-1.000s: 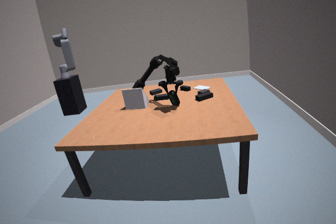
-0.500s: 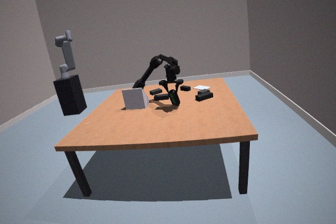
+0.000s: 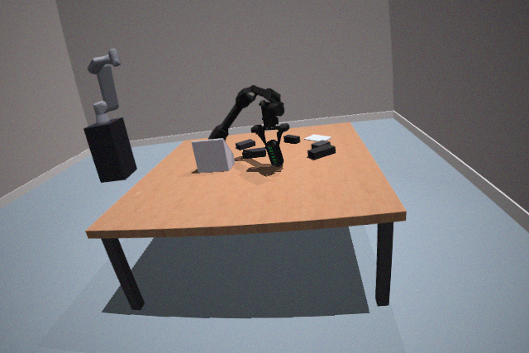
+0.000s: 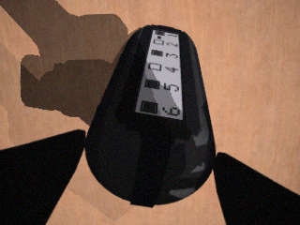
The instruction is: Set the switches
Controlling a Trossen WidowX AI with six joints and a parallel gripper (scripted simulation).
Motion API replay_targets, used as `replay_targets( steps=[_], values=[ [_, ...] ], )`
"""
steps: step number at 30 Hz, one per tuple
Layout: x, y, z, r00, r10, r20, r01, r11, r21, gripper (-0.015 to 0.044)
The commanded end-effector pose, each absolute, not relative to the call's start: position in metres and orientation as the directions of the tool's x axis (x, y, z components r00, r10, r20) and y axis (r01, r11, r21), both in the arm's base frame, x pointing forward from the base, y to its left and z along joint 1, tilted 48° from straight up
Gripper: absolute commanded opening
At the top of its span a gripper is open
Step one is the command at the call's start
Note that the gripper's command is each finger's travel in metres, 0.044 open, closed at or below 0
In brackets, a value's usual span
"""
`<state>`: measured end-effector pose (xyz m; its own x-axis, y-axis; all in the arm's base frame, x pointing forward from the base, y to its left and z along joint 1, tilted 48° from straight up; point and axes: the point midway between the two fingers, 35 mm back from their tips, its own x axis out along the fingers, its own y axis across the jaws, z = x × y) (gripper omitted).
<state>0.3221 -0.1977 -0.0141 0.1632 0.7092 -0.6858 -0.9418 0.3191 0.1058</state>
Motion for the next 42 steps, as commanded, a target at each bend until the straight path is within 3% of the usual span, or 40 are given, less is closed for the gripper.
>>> replay_targets(
  steps=[1, 42],
  values=[
    [0.326, -0.192, -0.010, 0.165, 0.717, -0.677, -0.942, 0.317, 0.107, 0.0336],
    [0.334, -0.175, 0.012, 0.165, 0.718, -0.676, -0.942, 0.317, 0.107, 0.0338]
  ],
)
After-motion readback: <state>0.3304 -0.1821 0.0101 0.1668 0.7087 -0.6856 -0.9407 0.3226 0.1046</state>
